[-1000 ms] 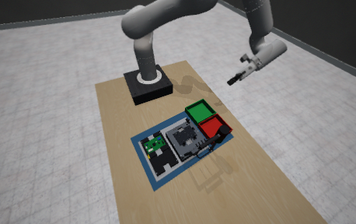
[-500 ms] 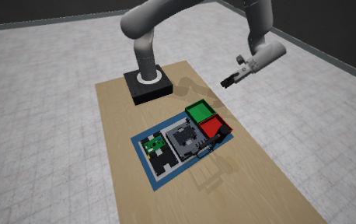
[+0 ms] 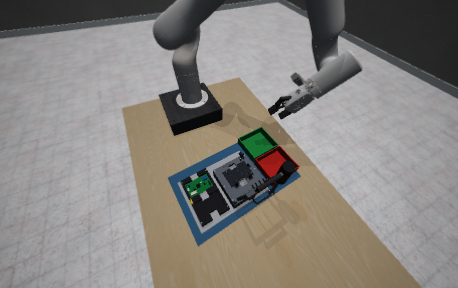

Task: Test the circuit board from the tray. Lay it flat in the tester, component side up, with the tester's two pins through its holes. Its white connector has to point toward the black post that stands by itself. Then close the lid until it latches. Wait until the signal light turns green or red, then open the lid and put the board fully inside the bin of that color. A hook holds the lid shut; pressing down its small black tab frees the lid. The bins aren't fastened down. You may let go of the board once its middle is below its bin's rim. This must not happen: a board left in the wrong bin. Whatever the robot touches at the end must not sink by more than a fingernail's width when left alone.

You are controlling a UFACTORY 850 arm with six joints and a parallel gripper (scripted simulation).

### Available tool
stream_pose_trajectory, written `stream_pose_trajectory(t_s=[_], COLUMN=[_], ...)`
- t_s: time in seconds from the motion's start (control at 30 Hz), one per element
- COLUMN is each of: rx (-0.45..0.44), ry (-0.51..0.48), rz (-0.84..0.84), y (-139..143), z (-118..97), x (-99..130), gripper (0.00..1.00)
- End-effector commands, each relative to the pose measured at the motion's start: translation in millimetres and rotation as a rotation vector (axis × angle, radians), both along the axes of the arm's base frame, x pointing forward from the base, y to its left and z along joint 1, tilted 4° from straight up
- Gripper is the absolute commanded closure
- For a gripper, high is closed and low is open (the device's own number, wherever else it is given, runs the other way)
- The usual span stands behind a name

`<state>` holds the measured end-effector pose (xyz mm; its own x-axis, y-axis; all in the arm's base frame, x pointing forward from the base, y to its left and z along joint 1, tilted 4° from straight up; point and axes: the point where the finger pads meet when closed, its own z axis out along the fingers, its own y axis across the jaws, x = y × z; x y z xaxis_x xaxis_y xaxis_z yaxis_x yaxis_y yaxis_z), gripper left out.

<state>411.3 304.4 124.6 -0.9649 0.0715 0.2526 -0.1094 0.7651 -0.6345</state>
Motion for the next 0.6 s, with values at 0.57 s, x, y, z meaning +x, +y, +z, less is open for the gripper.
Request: stream_pose_trajectory(t_s=[0.57], rx=[0.116], ry=[-0.221], rz=[-0.422], y=[-129.9], z=[33.0], x=[39.2], gripper=[0.00])
